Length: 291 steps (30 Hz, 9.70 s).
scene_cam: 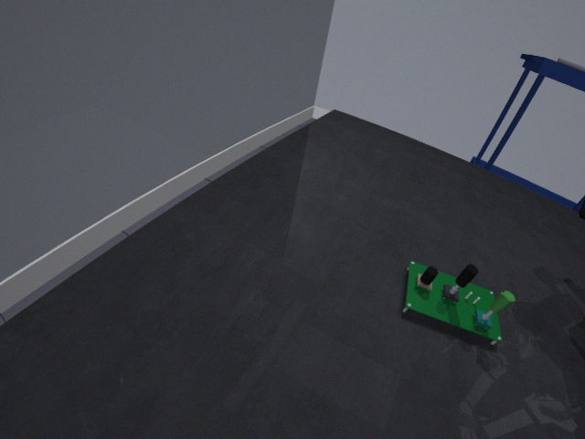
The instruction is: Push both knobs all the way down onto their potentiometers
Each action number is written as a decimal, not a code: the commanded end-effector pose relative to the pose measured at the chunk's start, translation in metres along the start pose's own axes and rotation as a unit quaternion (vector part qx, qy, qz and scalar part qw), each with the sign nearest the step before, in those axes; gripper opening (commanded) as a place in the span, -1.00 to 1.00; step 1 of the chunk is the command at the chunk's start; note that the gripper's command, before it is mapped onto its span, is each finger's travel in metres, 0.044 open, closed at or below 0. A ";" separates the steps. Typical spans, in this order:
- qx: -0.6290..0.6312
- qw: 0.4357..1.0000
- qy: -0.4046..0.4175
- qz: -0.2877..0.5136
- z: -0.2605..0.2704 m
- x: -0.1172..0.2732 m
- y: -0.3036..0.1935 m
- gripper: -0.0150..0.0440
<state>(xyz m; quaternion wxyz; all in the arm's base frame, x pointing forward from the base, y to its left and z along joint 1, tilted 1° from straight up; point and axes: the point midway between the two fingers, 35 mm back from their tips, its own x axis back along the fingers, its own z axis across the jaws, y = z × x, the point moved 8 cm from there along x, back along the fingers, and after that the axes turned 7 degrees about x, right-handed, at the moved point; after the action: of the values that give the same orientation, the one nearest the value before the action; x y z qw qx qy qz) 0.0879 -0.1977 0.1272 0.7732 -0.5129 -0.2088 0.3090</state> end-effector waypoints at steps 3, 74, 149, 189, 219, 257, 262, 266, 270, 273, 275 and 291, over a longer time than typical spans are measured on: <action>-0.018 1.000 -0.019 0.002 -0.005 0.003 -0.002 0.60; -0.446 0.587 -0.145 -0.660 -0.040 0.258 -0.059 -0.49; -0.453 0.523 0.215 -0.689 0.029 0.316 -0.029 -0.49; -0.453 0.523 0.215 -0.689 0.025 0.317 -0.021 -0.49; -0.453 0.523 0.215 -0.689 0.020 0.317 -0.009 -0.49; -0.453 0.523 0.215 -0.689 0.017 0.317 -0.002 -0.49; -0.453 0.523 0.215 -0.689 0.017 0.317 -0.002 -0.49; -0.453 0.523 0.215 -0.689 0.016 0.317 -0.001 -0.49; -0.453 0.523 0.215 -0.689 0.016 0.317 -0.001 -0.49; -0.453 0.523 0.215 -0.689 0.016 0.317 -0.001 -0.49; -0.453 0.523 0.215 -0.689 0.016 0.317 -0.001 -0.49; -0.453 0.523 0.215 -0.689 0.016 0.317 -0.001 -0.49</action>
<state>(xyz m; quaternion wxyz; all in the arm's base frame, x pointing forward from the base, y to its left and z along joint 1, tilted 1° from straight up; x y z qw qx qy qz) 0.3049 0.0319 0.1415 0.4286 -0.5402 -0.4391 -0.5759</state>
